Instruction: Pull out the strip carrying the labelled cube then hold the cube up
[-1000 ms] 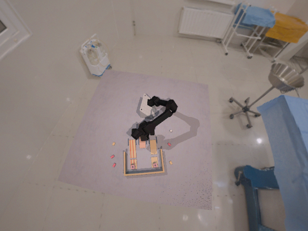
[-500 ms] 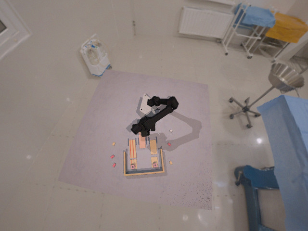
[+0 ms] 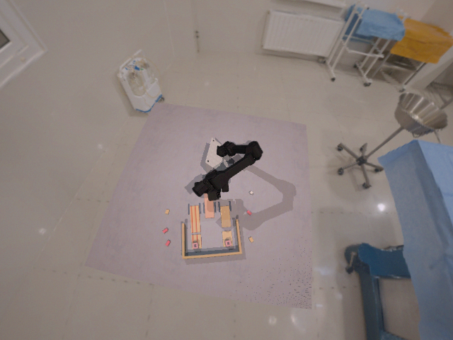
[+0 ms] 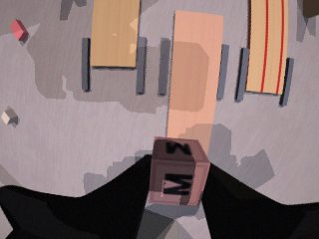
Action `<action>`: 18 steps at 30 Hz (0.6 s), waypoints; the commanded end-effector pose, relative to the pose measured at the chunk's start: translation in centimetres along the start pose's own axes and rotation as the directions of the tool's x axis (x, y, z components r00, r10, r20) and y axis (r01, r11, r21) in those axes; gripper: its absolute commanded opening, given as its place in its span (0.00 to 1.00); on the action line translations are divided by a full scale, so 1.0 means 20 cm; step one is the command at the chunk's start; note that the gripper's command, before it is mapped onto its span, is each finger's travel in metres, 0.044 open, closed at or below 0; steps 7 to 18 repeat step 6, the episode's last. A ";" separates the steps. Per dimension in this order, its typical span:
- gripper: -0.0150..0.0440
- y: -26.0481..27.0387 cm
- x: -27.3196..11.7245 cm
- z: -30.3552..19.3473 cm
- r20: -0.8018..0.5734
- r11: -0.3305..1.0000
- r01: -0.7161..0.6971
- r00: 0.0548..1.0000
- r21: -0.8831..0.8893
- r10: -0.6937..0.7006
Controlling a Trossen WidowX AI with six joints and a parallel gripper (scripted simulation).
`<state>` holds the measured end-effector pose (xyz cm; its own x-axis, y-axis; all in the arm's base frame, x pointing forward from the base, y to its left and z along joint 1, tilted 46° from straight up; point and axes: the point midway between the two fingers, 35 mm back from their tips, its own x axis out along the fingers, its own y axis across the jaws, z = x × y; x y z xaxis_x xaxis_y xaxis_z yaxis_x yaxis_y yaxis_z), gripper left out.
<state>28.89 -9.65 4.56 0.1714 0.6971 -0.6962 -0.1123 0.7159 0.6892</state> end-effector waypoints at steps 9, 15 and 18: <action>0.25 0.00 0.00 0.00 -0.004 1.000 0.003 1.000 -0.004 -0.003; 0.25 0.00 0.00 0.00 -0.004 1.000 0.003 1.000 -0.004 -0.003; 0.25 0.00 0.00 0.00 -0.004 1.000 0.003 1.000 -0.004 -0.003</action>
